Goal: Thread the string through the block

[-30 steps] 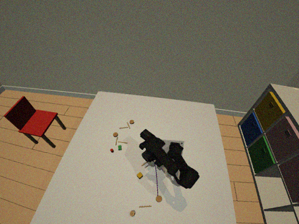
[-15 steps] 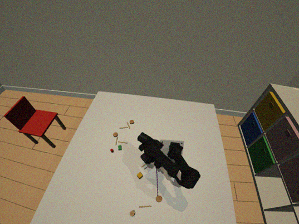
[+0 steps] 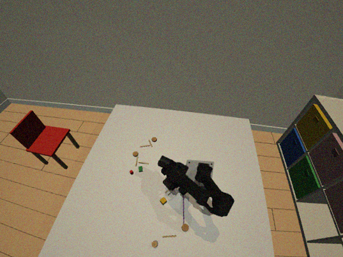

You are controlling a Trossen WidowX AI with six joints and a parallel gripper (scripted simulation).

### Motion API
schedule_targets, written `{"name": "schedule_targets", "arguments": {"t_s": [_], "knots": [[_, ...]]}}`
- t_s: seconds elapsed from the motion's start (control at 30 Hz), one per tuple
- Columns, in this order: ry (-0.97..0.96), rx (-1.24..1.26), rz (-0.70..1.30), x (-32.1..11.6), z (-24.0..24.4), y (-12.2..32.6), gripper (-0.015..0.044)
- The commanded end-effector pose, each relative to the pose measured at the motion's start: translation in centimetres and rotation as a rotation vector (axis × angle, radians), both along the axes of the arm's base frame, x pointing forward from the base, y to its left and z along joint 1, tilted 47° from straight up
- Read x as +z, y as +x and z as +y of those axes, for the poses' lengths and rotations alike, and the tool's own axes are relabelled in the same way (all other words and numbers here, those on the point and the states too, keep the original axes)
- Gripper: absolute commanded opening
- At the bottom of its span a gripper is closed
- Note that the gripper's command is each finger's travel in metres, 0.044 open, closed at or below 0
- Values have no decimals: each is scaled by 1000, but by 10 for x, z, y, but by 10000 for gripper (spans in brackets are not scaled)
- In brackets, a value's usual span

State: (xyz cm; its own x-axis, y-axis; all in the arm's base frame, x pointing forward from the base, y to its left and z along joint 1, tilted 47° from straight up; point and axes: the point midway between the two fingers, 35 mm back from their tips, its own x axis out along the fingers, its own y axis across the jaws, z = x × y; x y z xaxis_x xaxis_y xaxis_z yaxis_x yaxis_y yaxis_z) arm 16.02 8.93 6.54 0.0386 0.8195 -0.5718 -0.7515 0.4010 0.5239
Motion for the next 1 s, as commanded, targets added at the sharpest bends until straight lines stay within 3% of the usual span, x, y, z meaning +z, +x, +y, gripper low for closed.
{"name": "schedule_targets", "arguments": {"t_s": [0.0,0.97], "knots": [[-16,5,-6,1,2,2,0],[-84,48,19,1,27,4,0]]}}
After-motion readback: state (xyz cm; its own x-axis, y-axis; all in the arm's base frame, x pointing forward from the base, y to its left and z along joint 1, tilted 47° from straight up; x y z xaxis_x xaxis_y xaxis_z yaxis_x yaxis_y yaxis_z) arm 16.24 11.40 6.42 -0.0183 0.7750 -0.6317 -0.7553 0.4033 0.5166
